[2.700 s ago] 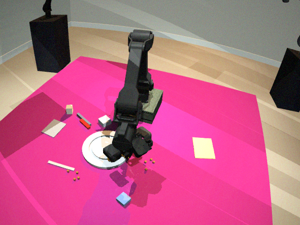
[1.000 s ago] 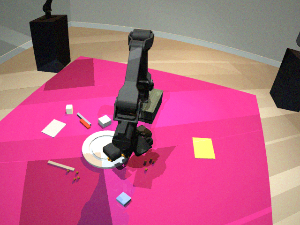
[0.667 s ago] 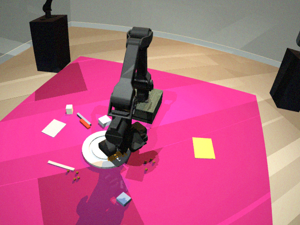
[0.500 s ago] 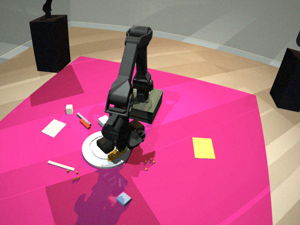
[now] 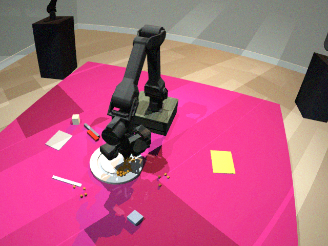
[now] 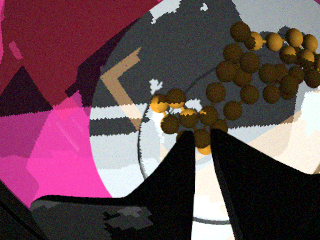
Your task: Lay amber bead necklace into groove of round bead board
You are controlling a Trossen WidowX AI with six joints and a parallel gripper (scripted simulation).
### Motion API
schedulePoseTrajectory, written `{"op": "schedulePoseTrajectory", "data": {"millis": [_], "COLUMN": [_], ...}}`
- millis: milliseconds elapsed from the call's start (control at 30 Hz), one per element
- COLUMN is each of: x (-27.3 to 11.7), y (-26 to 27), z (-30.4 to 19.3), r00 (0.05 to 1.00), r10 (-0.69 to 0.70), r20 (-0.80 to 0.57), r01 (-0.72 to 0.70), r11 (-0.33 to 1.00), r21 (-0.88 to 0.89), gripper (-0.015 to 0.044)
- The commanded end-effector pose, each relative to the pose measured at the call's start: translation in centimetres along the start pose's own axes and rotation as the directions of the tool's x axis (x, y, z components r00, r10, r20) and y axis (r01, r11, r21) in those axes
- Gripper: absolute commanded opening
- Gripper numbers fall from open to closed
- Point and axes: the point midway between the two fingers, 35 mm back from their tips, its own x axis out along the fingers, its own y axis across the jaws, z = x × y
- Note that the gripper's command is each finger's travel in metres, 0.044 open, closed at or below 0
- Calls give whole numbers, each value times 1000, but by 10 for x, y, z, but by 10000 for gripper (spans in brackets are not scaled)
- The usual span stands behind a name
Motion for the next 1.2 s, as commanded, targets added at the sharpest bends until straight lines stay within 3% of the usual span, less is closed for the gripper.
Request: {"op": "schedulePoseTrajectory", "data": {"millis": [0, 133, 700, 1167], "x": [1, 5, 1, 0], "y": [0, 0, 0, 0], "z": [-2, -2, -1, -1], "r00": [1000, 1000, 1000, 1000], "r10": [-3, -3, -3, -3], "r20": [-1, -1, 1, -1], "r01": [3, 3, 3, 3], "r11": [1000, 1000, 1000, 1000], "r21": [-6, -6, -2, -6], "gripper": [0, 0, 440, 440]}}
